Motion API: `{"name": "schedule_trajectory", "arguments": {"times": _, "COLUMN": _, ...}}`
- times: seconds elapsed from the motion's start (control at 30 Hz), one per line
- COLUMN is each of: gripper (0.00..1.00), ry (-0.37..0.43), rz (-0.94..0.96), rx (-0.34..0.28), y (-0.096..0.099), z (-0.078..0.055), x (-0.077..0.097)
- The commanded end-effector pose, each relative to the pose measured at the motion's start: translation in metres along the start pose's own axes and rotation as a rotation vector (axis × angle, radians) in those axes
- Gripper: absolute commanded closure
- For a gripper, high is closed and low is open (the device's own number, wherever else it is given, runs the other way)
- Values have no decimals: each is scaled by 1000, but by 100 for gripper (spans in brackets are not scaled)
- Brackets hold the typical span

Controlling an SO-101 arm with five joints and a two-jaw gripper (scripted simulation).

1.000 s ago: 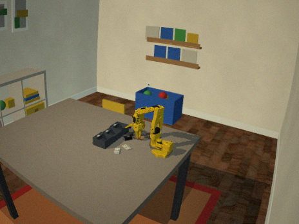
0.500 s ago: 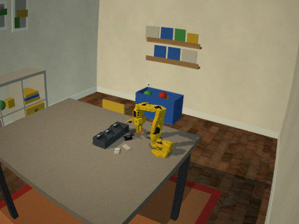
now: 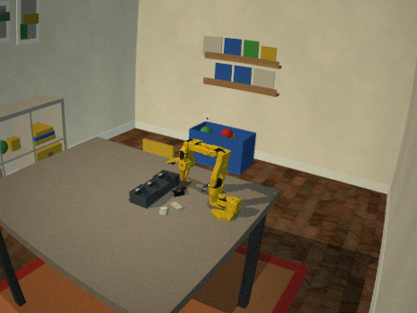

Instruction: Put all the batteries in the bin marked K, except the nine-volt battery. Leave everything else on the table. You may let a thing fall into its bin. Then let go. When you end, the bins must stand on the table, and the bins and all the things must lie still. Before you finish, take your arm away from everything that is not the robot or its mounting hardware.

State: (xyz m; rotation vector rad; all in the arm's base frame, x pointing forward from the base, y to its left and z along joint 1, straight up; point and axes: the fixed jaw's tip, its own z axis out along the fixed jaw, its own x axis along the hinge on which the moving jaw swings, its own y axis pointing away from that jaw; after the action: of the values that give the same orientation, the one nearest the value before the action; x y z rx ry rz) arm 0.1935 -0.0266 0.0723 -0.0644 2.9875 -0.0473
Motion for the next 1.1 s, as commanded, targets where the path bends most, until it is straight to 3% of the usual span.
{"name": "schedule_trajectory", "arguments": {"times": 0.0, "gripper": 100, "ry": -130, "rz": -8, "rx": 5, "y": 11, "z": -14, "x": -31}}
{"name": "schedule_trajectory", "arguments": {"times": 0.33, "gripper": 100, "ry": -171, "rz": -11, "rx": 1, "y": 17, "z": -16, "x": -41}}
{"name": "schedule_trajectory", "arguments": {"times": 0.7, "gripper": 100, "ry": -411, "rz": -30, "rx": -37, "y": 48, "z": -11, "x": -99}}
{"name": "schedule_trajectory", "arguments": {"times": 1.07, "gripper": 100, "ry": -421, "rz": -30, "rx": -40, "y": 50, "z": -11, "x": -101}}
